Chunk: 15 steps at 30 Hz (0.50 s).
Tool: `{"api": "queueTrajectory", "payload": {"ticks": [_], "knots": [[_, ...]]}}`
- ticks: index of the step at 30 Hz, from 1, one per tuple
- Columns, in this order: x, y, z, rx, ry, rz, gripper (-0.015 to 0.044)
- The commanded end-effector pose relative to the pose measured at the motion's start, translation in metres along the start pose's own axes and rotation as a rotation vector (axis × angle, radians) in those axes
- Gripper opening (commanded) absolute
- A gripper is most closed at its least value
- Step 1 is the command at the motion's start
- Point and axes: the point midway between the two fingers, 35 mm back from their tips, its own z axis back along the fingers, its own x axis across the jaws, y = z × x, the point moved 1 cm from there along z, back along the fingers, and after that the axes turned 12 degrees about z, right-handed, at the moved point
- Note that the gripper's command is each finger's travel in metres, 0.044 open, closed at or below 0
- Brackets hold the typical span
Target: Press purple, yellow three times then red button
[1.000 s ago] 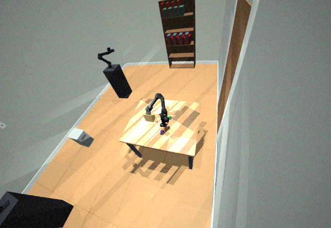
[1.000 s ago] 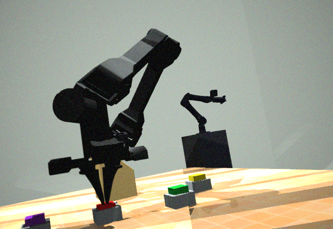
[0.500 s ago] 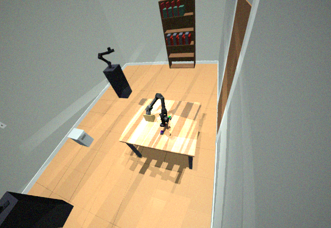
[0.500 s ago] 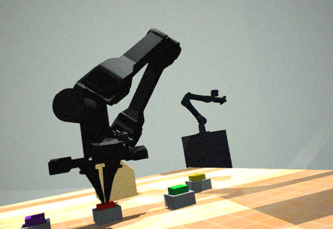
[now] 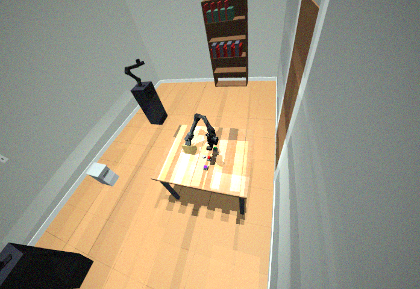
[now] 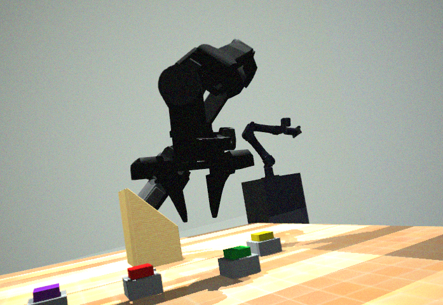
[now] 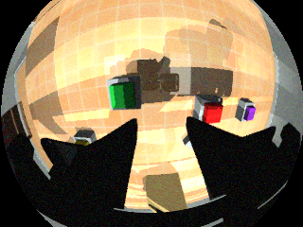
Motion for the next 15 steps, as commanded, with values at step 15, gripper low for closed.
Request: {"api": "queueTrajectory", "payload": {"ticks": [15], "knots": [[0.187, 0.016, 0.042, -0.009, -0.039, 0.004, 0.0400]]}}
